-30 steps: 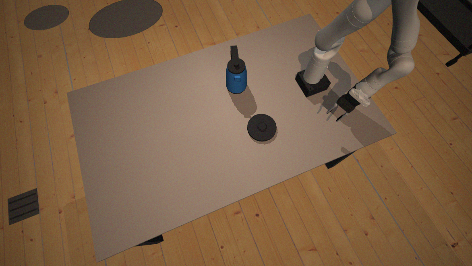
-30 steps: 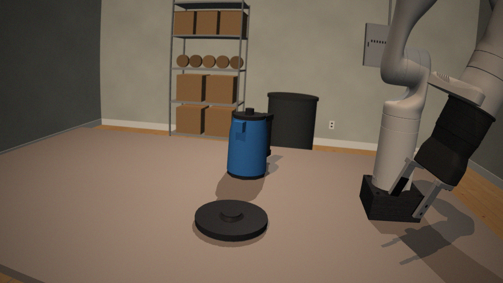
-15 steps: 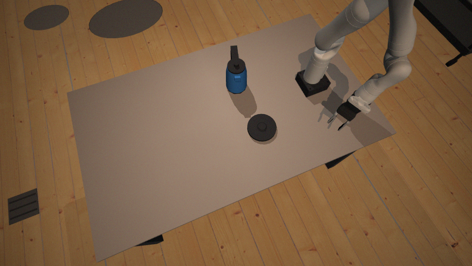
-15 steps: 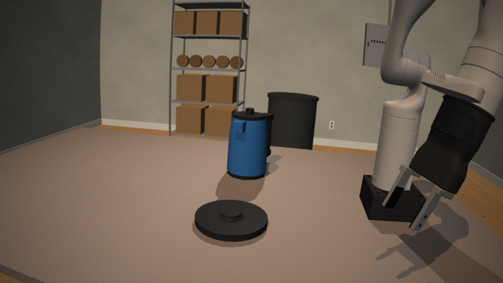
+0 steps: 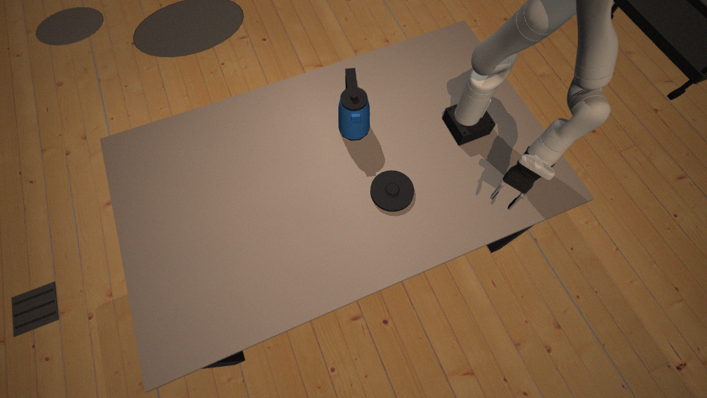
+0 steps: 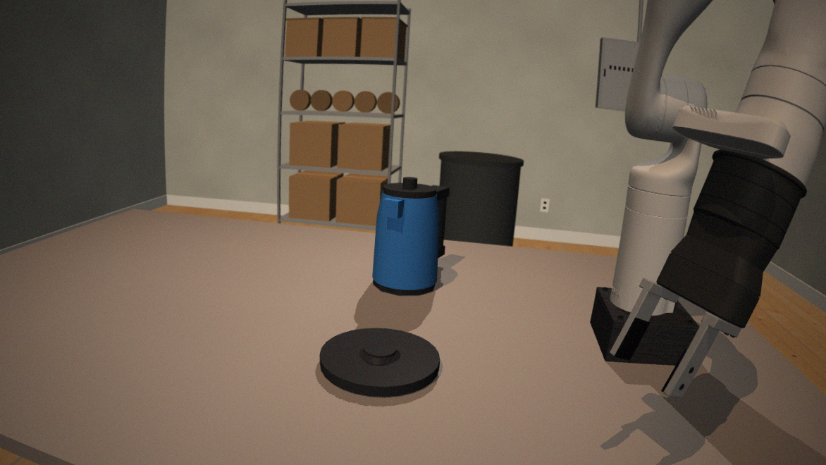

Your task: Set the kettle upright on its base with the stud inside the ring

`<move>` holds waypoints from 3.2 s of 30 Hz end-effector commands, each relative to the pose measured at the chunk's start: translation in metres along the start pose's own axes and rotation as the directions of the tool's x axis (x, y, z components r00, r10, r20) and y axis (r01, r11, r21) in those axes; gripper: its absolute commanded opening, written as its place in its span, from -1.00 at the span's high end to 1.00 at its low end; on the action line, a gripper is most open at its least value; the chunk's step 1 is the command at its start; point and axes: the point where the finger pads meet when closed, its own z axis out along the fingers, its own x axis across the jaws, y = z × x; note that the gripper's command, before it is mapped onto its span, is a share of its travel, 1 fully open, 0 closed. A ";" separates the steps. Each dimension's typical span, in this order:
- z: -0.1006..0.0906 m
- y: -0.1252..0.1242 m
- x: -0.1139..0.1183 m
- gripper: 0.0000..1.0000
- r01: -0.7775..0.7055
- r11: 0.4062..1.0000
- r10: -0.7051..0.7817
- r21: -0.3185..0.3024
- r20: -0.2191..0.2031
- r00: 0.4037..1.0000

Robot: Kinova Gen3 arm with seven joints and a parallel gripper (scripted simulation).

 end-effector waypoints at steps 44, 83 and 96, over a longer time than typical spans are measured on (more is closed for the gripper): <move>0.003 -0.153 -0.013 -1.00 0.126 0.972 -0.159 0.198 0.164 0.973; -0.014 -0.241 0.055 -1.00 0.354 0.882 -0.412 0.312 0.142 0.900; -0.020 -0.250 0.090 -1.00 0.432 0.848 -0.484 0.306 0.116 0.867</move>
